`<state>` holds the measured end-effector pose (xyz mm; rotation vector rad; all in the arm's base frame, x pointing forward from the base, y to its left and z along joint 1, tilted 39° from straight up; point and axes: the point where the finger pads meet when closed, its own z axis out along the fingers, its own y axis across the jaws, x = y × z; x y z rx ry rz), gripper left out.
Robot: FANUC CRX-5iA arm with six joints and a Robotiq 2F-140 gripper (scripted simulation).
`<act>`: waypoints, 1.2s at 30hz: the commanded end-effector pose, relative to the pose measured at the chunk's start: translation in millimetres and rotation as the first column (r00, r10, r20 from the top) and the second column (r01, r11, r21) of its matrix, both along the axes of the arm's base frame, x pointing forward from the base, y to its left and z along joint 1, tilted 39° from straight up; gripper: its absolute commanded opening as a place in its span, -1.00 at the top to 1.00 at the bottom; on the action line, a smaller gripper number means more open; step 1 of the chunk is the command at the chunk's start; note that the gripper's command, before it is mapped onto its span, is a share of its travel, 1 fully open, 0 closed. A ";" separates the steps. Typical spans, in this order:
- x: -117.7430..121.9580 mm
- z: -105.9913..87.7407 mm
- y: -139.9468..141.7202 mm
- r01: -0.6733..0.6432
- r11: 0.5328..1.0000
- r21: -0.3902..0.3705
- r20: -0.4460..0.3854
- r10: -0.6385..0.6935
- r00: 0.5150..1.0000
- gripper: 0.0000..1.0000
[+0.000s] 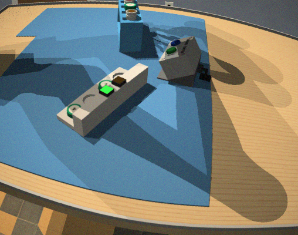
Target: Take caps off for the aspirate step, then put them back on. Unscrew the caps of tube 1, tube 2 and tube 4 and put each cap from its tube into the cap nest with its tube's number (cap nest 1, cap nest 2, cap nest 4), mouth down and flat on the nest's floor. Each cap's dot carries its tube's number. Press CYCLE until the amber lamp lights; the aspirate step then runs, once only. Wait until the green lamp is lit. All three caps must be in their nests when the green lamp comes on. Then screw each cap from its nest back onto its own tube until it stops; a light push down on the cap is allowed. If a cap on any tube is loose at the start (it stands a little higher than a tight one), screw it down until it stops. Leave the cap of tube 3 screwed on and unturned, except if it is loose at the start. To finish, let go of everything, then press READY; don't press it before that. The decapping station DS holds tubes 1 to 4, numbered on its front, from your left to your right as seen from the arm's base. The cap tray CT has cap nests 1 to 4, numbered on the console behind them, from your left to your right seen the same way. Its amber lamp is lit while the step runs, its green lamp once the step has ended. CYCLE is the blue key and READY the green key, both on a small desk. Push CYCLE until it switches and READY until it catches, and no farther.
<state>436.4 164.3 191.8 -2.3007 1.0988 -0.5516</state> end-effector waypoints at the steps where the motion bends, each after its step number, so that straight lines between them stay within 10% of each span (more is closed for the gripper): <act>1: -1.0 -1.2 3.6 0.031 0.999 -0.024 0.015 -0.031 0.999 1.00; 36: 16.0 -23.8 11.0 0.031 0.999 -0.024 0.015 -0.031 0.999 1.00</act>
